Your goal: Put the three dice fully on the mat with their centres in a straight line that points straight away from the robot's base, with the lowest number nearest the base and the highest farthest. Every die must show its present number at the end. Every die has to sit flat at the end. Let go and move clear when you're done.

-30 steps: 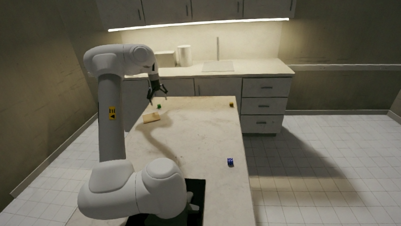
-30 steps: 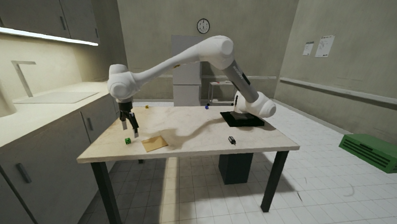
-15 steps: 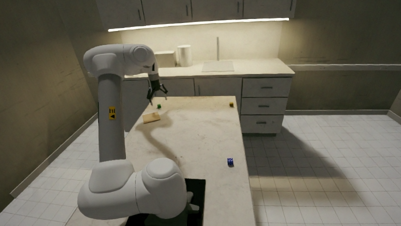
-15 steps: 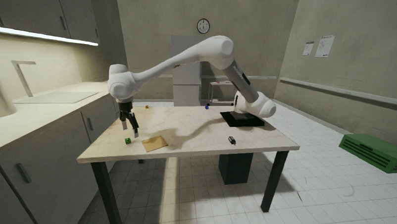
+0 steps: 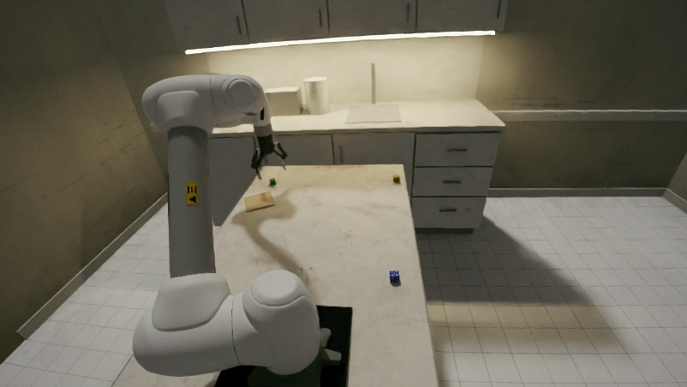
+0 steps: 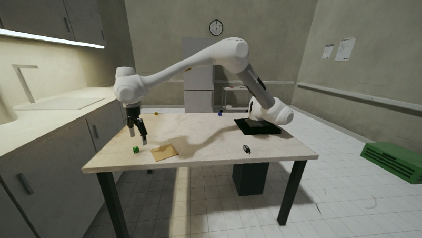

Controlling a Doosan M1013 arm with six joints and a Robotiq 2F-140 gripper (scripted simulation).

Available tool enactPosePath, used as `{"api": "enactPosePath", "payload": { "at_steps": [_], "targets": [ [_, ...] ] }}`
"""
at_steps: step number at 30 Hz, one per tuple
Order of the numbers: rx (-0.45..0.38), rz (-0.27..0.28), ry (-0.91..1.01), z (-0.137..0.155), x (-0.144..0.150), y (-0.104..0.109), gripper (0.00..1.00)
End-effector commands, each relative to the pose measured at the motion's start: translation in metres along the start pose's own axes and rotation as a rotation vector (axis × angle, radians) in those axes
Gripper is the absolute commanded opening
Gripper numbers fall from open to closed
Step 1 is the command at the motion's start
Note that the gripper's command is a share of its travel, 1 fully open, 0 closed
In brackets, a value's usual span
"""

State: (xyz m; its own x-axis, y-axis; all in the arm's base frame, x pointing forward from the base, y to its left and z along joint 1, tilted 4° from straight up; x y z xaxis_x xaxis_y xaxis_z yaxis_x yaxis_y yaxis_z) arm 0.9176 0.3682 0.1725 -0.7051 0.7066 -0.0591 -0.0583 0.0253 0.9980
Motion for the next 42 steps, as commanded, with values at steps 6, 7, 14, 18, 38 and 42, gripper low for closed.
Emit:
{"api": "enactPosePath", "payload": {
  "at_steps": [6, 7, 14, 18, 38, 42],
  "targets": [
    [-0.002, -0.001, 0.0, 0.0, 0.0, 0.031, 1.0],
    [-0.002, -0.001, 0.0, 0.0, 0.0, 0.038, 1.0],
    [-0.002, -0.001, 0.0, 0.0, 0.0, 0.074, 1.0],
    [-0.002, -0.001, 0.0, 0.0, 0.0, 0.079, 1.0],
    [-0.003, 0.0, -0.257, 0.025, 0.0, 0.075, 1.0],
    [-0.003, 0.0, -0.257, 0.025, 0.0, 0.075, 1.0]
  ]
}}
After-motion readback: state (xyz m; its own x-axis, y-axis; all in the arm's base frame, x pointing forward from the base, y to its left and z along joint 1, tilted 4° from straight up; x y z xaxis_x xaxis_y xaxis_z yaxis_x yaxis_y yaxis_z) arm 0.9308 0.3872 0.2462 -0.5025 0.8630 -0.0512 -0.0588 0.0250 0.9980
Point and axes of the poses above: the point where the finger pads meet when closed, its own y axis back along the fingers, its own x axis across the jaws, z = x × y, the point moved 7 cm from there along y, back along the fingers, and after that the axes turned 2 degrees about -y, right-handed, at the moved point
